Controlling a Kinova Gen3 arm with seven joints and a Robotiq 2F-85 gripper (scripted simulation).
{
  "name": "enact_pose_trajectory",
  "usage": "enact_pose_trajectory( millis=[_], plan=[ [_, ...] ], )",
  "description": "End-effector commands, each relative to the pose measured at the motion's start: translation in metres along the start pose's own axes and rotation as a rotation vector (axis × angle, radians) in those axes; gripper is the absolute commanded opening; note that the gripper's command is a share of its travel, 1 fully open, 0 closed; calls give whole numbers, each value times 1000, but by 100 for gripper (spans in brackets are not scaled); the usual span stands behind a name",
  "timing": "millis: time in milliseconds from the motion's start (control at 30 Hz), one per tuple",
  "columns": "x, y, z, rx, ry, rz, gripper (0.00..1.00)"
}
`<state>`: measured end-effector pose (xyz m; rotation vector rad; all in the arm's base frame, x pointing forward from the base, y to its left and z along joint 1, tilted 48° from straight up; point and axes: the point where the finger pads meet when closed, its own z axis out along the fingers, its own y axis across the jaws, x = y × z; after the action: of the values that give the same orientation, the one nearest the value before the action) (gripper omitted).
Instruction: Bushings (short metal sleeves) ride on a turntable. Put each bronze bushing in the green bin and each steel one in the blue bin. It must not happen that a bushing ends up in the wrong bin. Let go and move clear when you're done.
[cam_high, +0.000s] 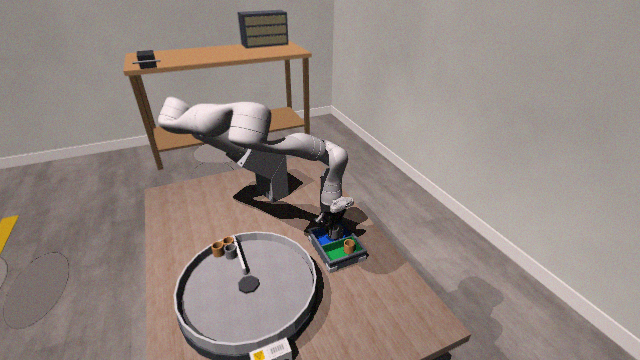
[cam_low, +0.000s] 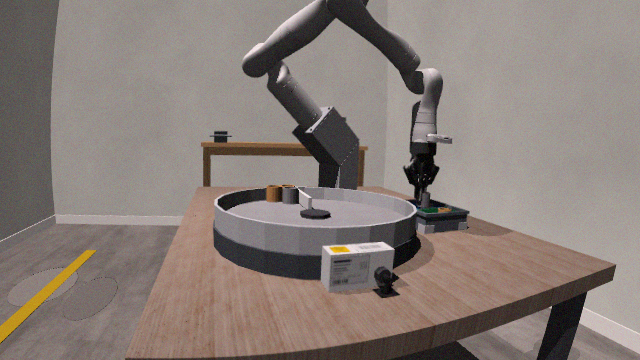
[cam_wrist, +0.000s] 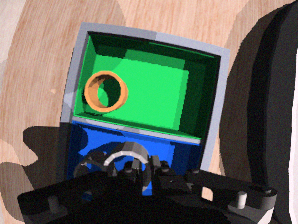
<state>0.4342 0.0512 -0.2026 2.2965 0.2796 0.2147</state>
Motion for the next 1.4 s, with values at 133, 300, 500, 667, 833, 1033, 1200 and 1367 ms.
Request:
enact_pose_trajectory(
  millis=[133, 300, 500, 667, 833, 1033, 1200, 1367],
  plan=[
    [0, -1, 2, 1, 1, 0, 0],
    [0, -1, 5, 1, 1, 0, 0],
    [0, -1, 9, 1, 1, 0, 0],
    [0, -1, 11, 1, 1, 0, 0],
    [0, -1, 11, 1, 1, 0, 0],
    [0, -1, 16, 1, 1, 0, 0],
    [0, -1, 18, 1, 1, 0, 0],
    [0, -1, 23, 1, 1, 0, 0]
  ],
)
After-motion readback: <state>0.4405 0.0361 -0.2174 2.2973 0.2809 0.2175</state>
